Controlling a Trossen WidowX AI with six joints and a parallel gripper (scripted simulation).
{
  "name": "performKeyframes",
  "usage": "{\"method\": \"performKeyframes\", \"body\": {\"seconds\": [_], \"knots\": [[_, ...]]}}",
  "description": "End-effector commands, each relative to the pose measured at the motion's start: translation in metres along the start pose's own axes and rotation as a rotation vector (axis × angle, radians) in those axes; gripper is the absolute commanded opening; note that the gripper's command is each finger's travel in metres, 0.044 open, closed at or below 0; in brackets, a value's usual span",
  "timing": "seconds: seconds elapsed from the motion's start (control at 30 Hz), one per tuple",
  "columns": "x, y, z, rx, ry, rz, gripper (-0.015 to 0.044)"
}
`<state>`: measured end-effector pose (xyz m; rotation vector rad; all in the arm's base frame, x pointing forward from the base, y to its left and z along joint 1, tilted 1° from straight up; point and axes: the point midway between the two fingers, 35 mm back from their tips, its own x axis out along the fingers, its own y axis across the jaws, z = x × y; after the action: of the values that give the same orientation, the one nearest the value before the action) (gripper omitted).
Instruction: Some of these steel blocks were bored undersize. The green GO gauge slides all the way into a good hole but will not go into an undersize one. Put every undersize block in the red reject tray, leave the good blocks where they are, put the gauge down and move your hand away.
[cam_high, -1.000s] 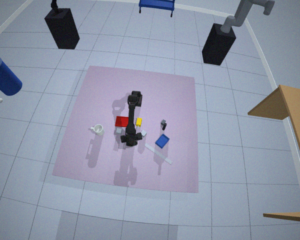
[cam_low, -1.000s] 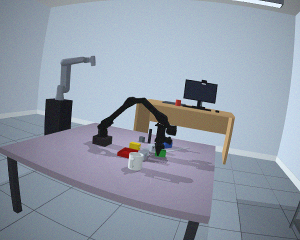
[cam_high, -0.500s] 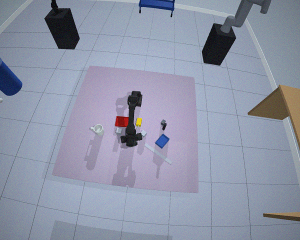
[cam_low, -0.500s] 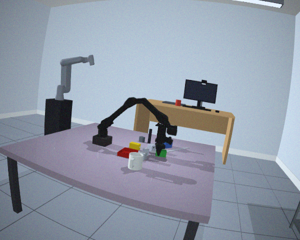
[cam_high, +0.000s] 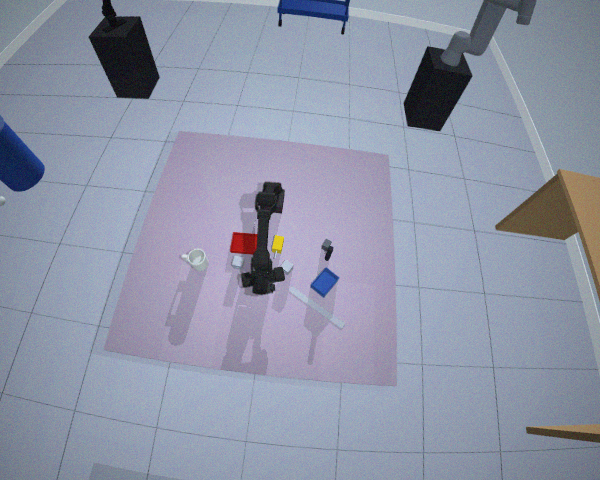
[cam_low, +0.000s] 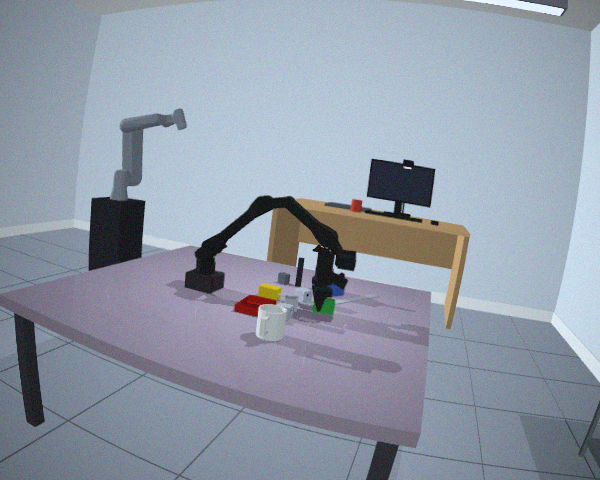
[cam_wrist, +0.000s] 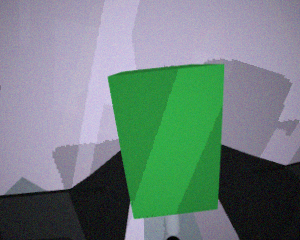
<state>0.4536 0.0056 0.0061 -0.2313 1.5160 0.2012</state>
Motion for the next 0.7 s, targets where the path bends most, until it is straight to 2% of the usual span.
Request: {"method": "performKeyframes", "body": {"seconds": [0.0,0.07,0.67], "knots": [[-0.022,0.000,0.001,0.002,-0.006,0.000,0.0000],[-0.032,0.000,-0.001,0.000,-0.003,-0.001,0.0000],[-0.029,0.001,-0.004,-0.001,0.024,0.006,0.0000]]}}
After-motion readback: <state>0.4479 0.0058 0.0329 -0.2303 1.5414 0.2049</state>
